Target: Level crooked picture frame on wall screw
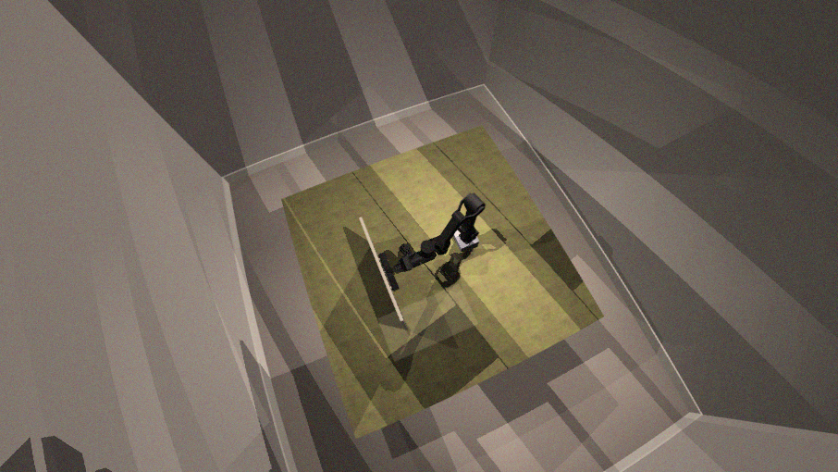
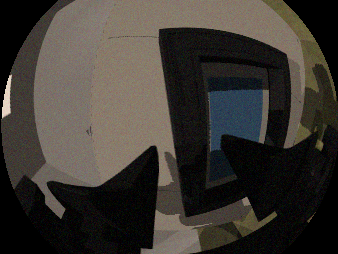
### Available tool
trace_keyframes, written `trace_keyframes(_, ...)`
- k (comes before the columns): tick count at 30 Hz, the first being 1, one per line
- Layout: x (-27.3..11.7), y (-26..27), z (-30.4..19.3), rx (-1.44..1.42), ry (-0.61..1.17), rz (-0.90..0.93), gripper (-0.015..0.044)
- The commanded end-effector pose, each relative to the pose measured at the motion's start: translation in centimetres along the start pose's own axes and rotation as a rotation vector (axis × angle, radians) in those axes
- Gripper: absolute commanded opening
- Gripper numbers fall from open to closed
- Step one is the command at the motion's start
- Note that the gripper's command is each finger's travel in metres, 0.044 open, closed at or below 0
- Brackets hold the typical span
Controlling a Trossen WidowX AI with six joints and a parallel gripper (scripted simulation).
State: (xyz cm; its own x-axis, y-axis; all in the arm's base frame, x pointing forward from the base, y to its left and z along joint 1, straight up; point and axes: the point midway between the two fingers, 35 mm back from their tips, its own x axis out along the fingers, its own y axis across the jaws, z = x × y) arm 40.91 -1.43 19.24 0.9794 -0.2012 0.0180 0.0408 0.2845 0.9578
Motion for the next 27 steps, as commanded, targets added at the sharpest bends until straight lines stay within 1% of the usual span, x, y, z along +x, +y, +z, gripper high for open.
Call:
trace_keyframes(1, 0.02, 0.1, 0.0, -0.003, 0.002, 0.004, 0.026)
trace_keyframes(9, 0.04, 0.16, -0.01, -0.003, 0.002, 0.004, 0.026)
trace_keyframes(15, 0.04, 0.16, -0.01, -0.003, 0.002, 0.004, 0.0103)
trace_keyframes(23, 0.04, 0.16, -0.01, -0.003, 0.002, 0.004, 0.0049)
trace_keyframes(25, 0.04, 0.16, -0.01, -0.003, 0.002, 0.004, 0.0)
trace_keyframes(27, 0.04, 0.16, -0.01, -0.003, 0.002, 0.004, 0.0)
